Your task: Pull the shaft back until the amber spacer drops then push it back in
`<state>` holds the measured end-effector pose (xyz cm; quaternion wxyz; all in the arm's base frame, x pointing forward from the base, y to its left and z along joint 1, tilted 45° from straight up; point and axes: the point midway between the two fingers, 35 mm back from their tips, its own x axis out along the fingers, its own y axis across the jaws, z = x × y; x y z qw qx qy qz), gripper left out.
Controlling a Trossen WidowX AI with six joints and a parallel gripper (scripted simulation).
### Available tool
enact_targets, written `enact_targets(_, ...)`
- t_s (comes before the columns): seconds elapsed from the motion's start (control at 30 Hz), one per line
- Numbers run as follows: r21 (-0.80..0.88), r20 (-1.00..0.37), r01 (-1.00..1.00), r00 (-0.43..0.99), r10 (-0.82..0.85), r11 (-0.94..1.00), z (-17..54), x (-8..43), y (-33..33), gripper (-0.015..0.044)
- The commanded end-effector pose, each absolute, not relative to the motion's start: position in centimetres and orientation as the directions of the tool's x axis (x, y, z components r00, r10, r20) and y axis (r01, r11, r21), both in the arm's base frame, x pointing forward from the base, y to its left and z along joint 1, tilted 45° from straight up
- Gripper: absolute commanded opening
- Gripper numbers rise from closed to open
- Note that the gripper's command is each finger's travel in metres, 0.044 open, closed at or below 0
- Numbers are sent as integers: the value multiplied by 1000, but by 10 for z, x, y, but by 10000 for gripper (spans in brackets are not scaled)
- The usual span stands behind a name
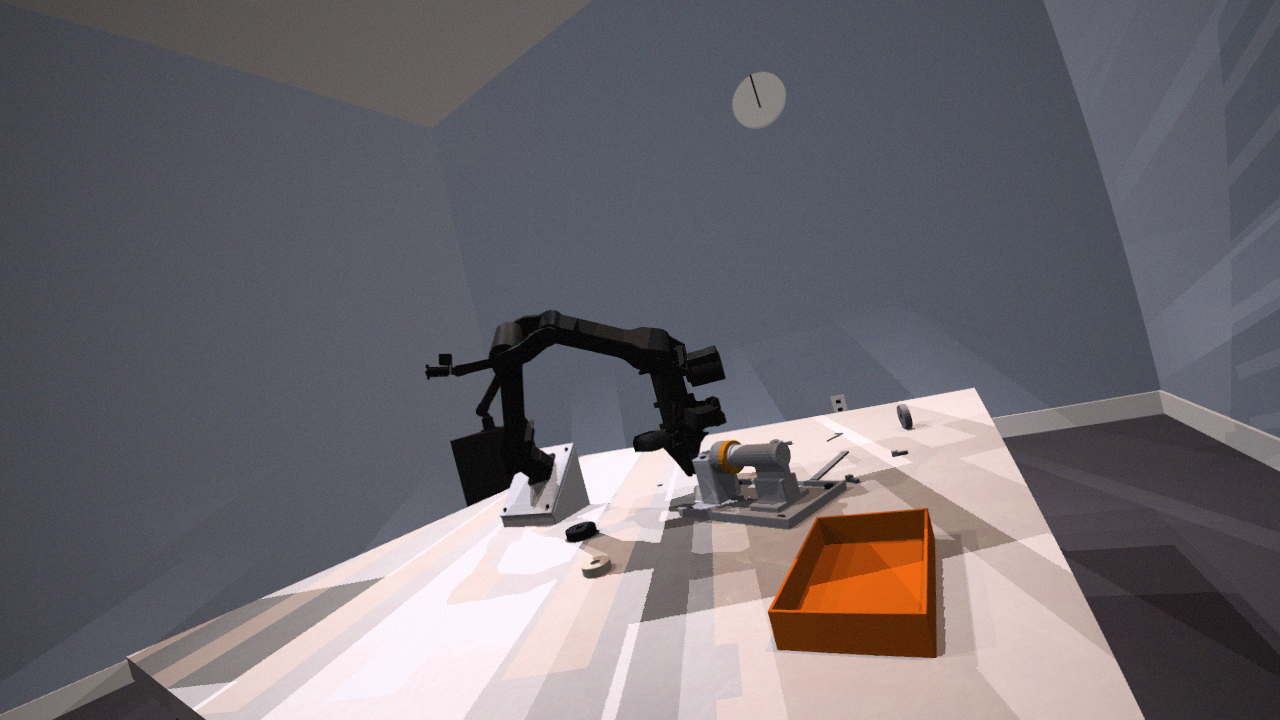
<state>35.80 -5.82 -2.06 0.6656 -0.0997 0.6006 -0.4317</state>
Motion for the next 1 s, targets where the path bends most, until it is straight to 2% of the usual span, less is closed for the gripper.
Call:
enact_targets(0.0,-651,-714,455,-96,-693,608,-21,356,-57,0)
enact_targets(0.97,-651,-715,455,-96,-693,608,-22,353,-56,0)
